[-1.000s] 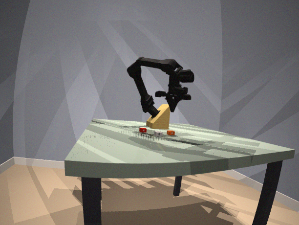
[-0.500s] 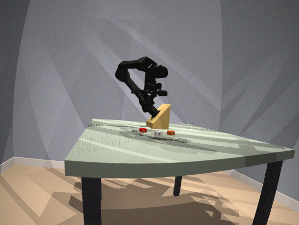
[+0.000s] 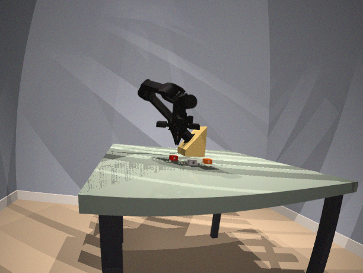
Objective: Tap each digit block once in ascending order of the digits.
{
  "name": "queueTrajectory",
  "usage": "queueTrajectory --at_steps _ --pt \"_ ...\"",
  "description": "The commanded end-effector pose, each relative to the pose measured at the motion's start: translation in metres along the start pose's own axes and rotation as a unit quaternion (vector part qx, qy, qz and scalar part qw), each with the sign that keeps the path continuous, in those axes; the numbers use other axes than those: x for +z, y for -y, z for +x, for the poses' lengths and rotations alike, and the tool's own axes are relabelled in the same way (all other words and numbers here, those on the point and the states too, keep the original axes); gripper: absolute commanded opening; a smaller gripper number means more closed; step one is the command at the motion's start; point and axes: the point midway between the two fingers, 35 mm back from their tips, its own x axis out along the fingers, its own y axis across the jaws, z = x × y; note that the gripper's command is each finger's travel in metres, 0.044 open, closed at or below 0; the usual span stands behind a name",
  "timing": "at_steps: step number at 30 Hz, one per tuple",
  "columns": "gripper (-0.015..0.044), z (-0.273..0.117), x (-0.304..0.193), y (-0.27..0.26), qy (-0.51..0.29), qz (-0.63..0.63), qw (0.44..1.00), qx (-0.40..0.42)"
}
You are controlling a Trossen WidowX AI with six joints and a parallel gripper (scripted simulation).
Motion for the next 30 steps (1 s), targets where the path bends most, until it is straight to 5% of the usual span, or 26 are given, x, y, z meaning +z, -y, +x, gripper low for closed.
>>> queueTrajectory --at_steps 1,30 --pt "0.002 0.022 -0.004 0.004 0.001 0.0 1.0 -0.006" --pt "0.002 0.052 -0.004 0.004 0.002 0.0 1.0 -0.007"
